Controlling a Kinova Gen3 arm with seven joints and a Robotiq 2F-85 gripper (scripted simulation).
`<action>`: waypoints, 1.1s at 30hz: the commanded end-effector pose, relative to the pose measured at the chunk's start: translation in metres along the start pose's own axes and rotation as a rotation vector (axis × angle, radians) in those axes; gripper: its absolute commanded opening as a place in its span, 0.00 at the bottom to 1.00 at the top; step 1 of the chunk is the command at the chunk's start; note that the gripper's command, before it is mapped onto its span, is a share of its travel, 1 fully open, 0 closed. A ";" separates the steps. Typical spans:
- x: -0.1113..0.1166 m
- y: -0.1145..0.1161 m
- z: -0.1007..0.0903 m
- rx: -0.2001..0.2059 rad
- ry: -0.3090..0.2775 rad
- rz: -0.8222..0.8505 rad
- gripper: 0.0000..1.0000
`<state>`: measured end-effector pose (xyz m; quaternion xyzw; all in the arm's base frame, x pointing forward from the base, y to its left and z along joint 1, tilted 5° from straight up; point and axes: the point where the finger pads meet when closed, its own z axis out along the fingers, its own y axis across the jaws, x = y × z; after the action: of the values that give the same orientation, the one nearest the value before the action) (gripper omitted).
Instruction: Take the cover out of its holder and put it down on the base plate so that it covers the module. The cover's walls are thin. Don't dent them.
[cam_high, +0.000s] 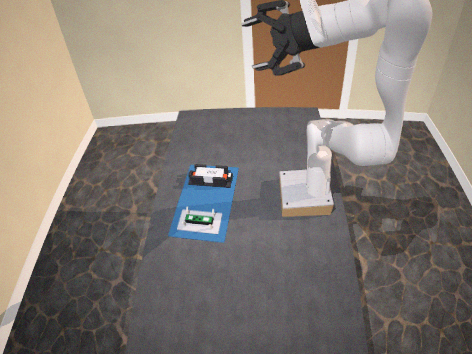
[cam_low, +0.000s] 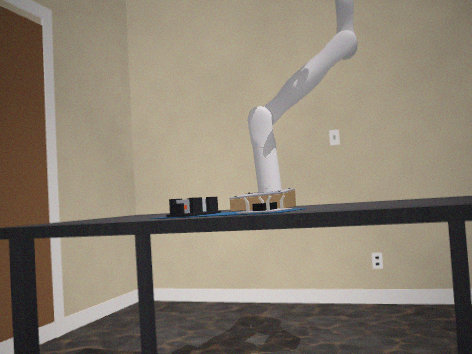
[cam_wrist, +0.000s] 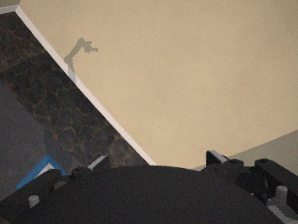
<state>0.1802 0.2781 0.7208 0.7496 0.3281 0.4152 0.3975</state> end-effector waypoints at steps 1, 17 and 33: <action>-0.008 -0.007 0.012 0.031 -0.035 0.031 1.00; -0.031 -0.028 0.050 0.133 -0.139 0.120 1.00; -0.055 -0.049 0.090 0.234 -0.243 0.209 1.00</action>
<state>0.2254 0.2298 0.6318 0.8604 0.2488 0.3243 0.3045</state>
